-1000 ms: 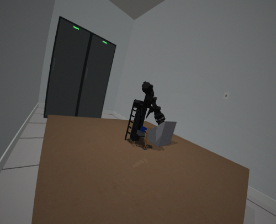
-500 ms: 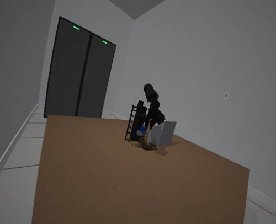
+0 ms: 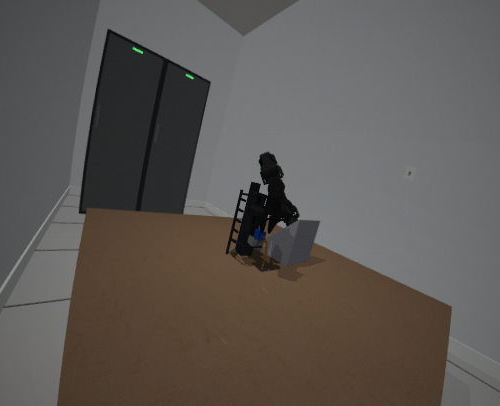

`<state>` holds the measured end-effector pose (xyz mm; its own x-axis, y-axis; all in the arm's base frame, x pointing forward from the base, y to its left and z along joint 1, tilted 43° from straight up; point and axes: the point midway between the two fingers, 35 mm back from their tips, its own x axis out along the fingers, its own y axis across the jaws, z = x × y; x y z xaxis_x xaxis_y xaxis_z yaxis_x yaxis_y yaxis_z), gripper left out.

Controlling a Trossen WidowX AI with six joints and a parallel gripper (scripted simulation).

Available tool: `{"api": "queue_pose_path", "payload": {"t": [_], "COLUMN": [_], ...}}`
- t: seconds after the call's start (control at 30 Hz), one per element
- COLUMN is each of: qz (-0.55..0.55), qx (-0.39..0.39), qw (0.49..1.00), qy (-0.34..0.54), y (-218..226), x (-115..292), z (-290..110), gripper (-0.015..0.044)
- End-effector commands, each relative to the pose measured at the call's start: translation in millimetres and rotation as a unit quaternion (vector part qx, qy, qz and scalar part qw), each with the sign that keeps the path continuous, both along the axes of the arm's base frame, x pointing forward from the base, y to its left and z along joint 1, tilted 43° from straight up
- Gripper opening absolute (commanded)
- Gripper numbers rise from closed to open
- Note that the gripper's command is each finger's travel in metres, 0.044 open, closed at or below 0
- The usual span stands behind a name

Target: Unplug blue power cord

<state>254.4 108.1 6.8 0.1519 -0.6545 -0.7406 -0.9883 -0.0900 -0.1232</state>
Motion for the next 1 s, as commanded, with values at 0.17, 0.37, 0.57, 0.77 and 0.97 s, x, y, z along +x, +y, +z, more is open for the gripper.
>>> {"api": "queue_pose_path", "payload": {"t": [0.17,0.37,0.57,0.77,0.97], "qz": [0.001,0.001,0.001,0.001,-0.001], "qx": [-0.003,-0.003,-0.003,-0.003,0.000], "qw": [1.000,1.000,1.000,1.000,1.000], "qy": [0.001,0.001,0.001,0.001,-0.002], "y": [-12.9,-17.2,-19.4,-25.0,-23.1], "x": [-1.1,-1.3,-0.7,0.5,1.6], "z": [10.2,13.8,11.3,5.2,6.2], "gripper": [0.0160,0.0160,0.0160,0.0160,0.0134]}}
